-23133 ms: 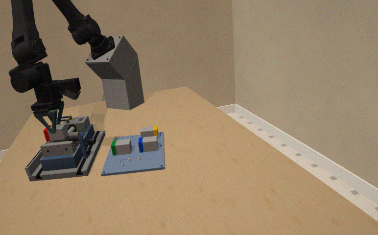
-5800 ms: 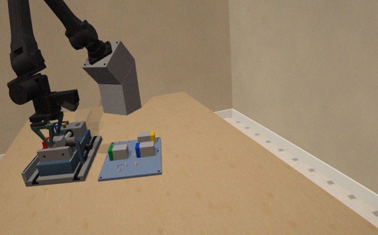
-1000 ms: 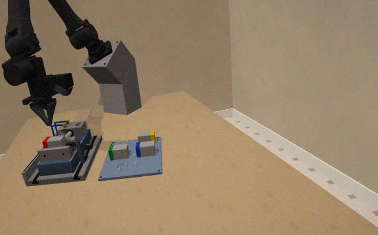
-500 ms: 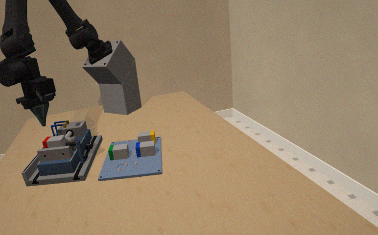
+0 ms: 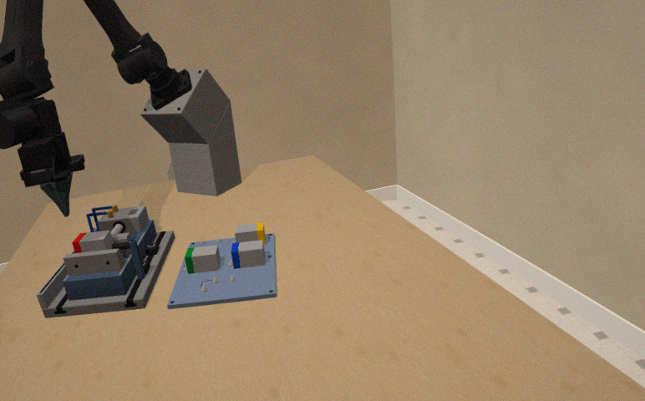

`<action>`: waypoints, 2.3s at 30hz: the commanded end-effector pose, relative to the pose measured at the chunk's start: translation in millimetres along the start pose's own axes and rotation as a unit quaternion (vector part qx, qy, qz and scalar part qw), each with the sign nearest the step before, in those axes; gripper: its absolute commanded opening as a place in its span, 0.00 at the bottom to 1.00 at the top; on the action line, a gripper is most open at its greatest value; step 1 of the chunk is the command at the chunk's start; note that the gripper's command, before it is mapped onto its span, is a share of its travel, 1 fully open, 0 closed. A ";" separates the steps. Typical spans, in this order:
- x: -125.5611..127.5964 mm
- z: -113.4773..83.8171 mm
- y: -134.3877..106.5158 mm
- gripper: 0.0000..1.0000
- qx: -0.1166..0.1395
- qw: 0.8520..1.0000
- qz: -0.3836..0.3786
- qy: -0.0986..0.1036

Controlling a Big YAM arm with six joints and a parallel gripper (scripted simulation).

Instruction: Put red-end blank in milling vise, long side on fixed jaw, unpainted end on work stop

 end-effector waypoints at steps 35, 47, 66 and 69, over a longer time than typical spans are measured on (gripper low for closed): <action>-19.2 -22.6 9.1 0.00 -0.018 0.991 0.133 -0.013; -19.4 -22.2 8.8 0.00 -0.018 0.991 0.133 -0.013; -14.9 11.0 2.8 0.00 -0.004 0.992 0.127 -0.008; -14.2 15.4 2.0 0.00 -0.004 0.992 0.127 -0.008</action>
Point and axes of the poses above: the point where the finger pads meet when closed, its own z axis out along the fingers, its own x axis across the jaws, y = z × x, the point moved 5 cm from there along -z, back along the fingers, and after that the axes turned 8 degrees about -z, right-handed, at the moved point
